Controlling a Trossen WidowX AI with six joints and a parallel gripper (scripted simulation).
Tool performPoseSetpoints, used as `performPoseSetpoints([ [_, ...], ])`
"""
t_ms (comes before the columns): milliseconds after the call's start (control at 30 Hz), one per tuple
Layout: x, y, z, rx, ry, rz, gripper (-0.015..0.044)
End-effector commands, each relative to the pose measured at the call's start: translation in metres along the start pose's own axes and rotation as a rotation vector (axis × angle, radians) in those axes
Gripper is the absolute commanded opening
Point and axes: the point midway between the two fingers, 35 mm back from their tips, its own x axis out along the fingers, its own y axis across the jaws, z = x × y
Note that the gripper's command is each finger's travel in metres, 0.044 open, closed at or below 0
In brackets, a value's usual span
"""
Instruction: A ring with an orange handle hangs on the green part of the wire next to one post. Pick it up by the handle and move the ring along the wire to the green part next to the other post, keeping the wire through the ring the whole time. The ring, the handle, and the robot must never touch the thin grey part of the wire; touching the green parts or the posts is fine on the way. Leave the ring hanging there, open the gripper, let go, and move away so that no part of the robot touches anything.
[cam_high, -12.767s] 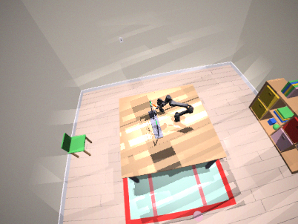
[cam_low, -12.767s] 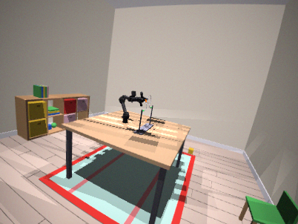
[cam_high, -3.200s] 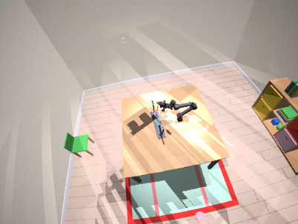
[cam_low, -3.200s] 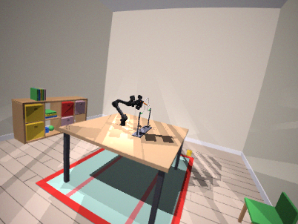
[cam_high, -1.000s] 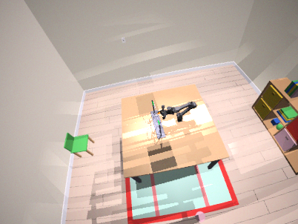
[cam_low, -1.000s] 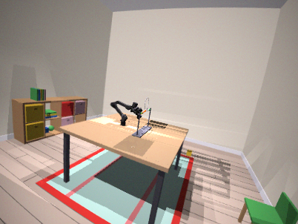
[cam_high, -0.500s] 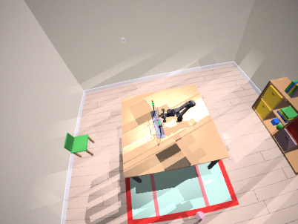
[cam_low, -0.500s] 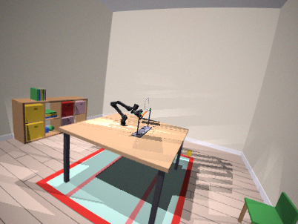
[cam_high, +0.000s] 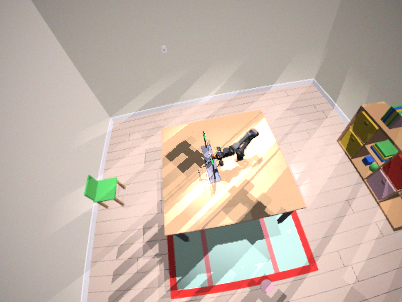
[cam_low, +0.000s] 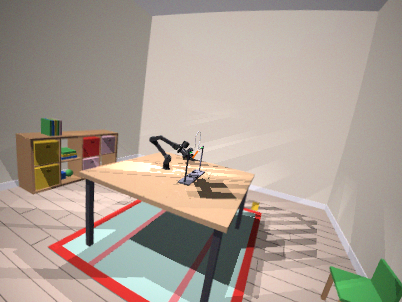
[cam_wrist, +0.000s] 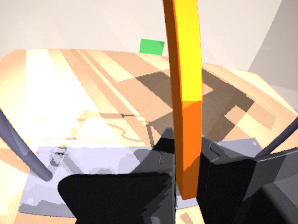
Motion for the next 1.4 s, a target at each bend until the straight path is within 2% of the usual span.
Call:
performPoseSetpoints([
  [0, -0.002, 0.012, 0.001, 0.068, 0.01, 0.027, -0.015],
  [533, -0.008, 0.041, 0.005, 0.179, 0.023, 0.079, -0.015],
  [1367, -0.013, 0.068, 0.01, 0.198, 0.024, 0.087, -0.015],
])
